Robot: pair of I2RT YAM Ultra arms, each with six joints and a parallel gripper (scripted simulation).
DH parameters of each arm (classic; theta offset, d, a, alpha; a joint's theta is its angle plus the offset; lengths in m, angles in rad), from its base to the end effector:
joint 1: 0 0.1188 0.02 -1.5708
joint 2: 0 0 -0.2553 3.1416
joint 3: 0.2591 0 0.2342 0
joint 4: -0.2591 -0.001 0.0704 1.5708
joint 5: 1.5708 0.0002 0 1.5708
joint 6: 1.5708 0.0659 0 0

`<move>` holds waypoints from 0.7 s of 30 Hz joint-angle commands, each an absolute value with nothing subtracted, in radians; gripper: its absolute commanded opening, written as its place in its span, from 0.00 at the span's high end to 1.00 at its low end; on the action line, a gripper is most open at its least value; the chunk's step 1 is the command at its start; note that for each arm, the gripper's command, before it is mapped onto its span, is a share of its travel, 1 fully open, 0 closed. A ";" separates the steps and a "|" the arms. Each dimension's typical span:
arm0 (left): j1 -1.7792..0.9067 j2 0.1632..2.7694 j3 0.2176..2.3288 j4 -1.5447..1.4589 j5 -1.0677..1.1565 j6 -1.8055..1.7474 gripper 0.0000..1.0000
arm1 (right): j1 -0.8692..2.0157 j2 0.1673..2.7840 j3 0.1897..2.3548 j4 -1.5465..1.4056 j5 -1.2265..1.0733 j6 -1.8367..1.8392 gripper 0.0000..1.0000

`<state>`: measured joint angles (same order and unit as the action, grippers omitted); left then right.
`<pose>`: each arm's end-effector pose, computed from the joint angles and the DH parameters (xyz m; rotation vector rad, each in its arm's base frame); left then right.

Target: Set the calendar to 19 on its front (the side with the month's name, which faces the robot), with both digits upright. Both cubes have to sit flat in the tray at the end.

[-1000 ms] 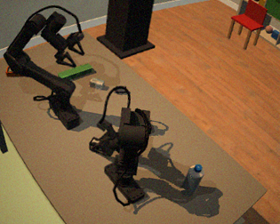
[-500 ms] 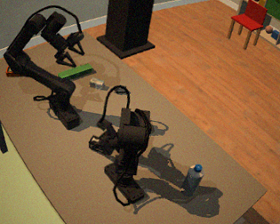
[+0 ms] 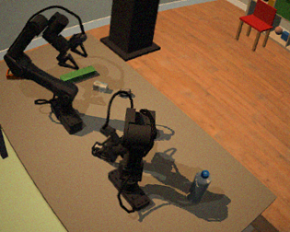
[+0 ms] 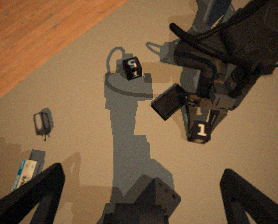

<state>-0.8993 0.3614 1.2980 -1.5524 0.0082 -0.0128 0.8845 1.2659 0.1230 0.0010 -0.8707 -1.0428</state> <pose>-0.0132 0.0174 0.3481 0.9630 2.0173 -0.5176 0.0481 0.1398 0.0785 -2.1484 1.1910 1.0910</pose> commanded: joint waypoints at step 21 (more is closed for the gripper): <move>-0.903 0.358 1.307 -1.566 0.006 -0.014 0.00 | 0.893 1.196 0.153 -0.066 -0.891 -1.025 0.31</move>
<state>-0.8993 0.3614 1.2980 -1.5524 0.0082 -0.0128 0.8867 1.2411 0.1184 -0.0227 -0.8787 -1.0393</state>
